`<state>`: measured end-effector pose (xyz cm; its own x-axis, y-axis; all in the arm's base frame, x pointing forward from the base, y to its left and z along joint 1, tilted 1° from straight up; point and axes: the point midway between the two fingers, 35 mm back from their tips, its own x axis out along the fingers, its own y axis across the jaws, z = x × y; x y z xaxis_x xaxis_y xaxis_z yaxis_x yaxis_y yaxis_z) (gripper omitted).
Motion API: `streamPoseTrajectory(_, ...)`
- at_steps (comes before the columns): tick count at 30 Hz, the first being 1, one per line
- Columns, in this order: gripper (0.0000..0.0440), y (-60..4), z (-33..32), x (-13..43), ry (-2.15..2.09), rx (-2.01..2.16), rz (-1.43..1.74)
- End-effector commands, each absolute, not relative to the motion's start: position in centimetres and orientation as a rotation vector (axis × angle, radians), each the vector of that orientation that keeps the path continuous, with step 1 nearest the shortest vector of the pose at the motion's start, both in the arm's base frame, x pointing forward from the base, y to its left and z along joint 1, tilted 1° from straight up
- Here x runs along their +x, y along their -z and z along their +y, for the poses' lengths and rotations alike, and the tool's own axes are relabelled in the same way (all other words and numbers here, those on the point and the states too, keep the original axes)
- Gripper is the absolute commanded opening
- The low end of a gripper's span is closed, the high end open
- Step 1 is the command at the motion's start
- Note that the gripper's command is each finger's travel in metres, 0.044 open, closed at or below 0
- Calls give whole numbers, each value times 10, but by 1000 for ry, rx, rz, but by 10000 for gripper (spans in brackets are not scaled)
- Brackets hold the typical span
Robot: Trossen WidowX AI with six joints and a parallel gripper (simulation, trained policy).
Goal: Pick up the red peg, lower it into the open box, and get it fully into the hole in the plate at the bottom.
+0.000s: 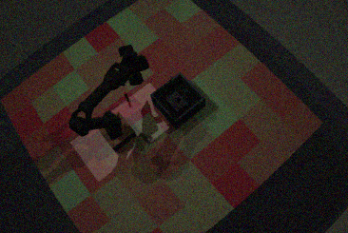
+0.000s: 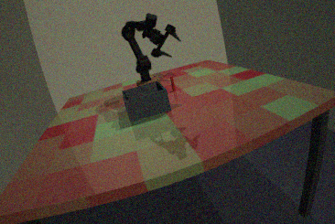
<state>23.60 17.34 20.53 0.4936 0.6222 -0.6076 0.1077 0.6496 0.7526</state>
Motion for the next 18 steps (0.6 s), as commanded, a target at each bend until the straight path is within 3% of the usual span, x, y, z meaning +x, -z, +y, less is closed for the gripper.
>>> streamPoseTrajectory(1, 440, -191, 171, 229, -278, 826, 1102)
streamPoseTrajectory(18, 440, -123, 150, 165, 221, 697, 1472)
